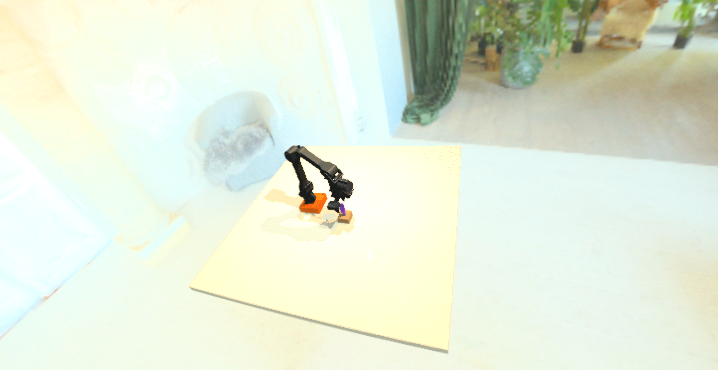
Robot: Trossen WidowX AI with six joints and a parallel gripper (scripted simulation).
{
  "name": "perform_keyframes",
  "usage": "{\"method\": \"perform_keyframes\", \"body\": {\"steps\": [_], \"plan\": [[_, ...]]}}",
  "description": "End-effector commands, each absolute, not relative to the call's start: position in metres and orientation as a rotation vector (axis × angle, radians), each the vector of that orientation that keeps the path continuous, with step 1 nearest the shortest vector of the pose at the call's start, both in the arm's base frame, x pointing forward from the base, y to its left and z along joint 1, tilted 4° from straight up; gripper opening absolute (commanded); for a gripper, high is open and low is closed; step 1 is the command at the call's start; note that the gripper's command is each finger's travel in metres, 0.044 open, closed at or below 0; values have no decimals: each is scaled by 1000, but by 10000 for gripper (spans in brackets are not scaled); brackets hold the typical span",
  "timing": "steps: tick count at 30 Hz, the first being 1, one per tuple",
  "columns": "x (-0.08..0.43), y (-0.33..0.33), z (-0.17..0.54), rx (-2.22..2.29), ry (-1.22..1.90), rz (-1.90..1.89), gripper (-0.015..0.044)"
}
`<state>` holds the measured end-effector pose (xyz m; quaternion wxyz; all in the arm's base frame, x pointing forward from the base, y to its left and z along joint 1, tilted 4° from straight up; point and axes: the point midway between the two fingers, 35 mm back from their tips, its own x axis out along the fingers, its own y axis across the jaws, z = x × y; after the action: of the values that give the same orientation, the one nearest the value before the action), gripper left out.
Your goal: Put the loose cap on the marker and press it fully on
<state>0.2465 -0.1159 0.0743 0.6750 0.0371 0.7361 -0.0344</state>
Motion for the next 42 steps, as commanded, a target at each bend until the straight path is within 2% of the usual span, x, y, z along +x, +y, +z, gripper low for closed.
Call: {"method": "perform_keyframes", "body": {"steps": [1, 7, 24, 42], "plan": [[253, -117, 123, 76, 1626, -88, 440], [252, -116, 131, 76, 1626, -87, 440], [252, -116, 122, 93, 1624, -108, 0], [251, -117, 114, 93, 1624, -108, 0]]}}
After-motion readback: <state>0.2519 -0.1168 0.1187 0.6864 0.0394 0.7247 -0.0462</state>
